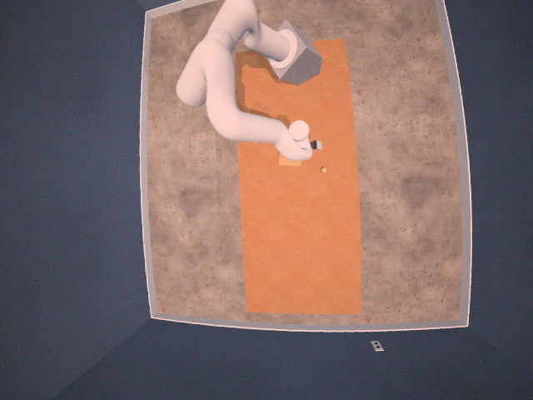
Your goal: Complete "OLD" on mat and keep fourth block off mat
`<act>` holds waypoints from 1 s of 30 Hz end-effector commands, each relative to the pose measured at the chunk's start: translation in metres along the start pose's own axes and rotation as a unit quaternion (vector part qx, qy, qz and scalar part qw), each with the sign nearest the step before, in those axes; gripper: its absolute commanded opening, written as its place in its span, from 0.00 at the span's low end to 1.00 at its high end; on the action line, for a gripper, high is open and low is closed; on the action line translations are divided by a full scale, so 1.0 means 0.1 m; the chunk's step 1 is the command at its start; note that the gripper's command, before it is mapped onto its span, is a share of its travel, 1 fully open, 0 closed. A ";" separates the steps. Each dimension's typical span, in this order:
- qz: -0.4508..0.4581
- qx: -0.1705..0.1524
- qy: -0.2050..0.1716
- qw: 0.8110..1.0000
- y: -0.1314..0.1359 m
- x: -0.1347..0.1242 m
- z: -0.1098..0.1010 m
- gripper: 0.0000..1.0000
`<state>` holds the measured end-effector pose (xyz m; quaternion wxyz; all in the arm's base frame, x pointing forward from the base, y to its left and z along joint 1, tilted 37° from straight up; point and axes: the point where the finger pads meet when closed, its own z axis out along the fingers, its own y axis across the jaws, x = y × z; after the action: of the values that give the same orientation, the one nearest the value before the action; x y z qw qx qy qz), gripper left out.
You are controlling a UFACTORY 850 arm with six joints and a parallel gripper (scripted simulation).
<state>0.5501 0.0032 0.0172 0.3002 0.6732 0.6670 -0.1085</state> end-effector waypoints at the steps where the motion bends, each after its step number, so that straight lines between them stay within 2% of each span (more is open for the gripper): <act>1: 0.000 0.000 0.000 1.000 0.01 0.00 -0.09 0.42; 3: 0.000 0.000 0.000 1.000 0.00 0.00 -0.09 0.42; 4: 0.000 0.000 0.000 1.000 0.00 0.00 -0.09 1.00; 30: 0.000 0.000 0.000 1.000 0.01 0.00 -0.12 1.00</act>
<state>0.5475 0.0078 0.0244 0.2999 0.6732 0.6670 -0.1093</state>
